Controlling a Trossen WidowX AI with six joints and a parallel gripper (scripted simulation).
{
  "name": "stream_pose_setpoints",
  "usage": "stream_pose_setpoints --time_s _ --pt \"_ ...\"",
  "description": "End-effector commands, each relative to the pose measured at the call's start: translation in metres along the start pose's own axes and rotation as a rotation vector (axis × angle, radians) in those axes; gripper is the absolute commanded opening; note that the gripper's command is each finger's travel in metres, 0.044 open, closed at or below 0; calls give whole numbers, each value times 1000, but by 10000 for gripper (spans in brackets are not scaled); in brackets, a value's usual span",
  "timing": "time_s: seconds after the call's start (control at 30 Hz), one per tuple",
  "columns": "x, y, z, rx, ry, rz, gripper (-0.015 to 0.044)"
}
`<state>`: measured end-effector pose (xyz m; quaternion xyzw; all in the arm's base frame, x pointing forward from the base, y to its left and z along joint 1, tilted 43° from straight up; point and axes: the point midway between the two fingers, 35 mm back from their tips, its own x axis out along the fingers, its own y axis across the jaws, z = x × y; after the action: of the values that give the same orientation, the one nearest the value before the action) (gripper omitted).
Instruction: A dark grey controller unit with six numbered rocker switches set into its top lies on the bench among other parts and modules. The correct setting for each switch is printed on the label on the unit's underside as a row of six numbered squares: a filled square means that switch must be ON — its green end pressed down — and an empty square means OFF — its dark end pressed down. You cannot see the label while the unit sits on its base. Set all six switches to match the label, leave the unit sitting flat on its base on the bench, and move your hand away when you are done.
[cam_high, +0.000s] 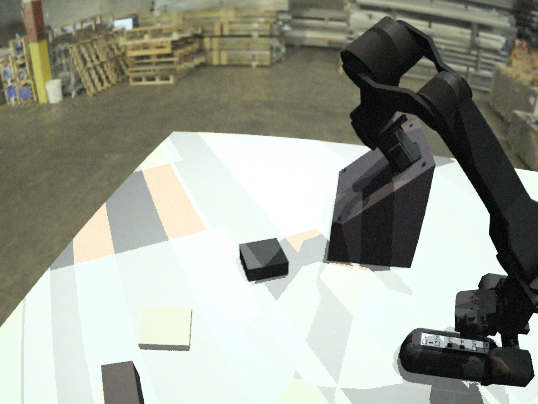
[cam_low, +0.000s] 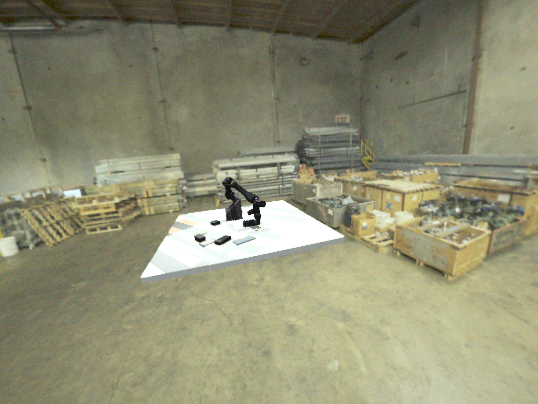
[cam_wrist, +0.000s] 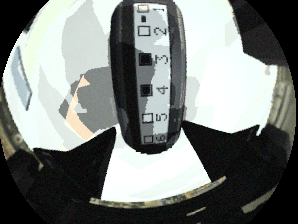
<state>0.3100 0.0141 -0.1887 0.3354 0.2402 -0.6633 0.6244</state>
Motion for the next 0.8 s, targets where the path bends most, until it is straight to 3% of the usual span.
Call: stream_pose_setpoints --time_s 0.0,0.13,0.33,0.77 --pt "0 0 0 -1 0 -1 440" --pt "-4 1 6 -3 0 0 440" --pt "-39 0 58 -2 -2 -1 440" --pt "-40 0 60 -1 -2 -1 440"
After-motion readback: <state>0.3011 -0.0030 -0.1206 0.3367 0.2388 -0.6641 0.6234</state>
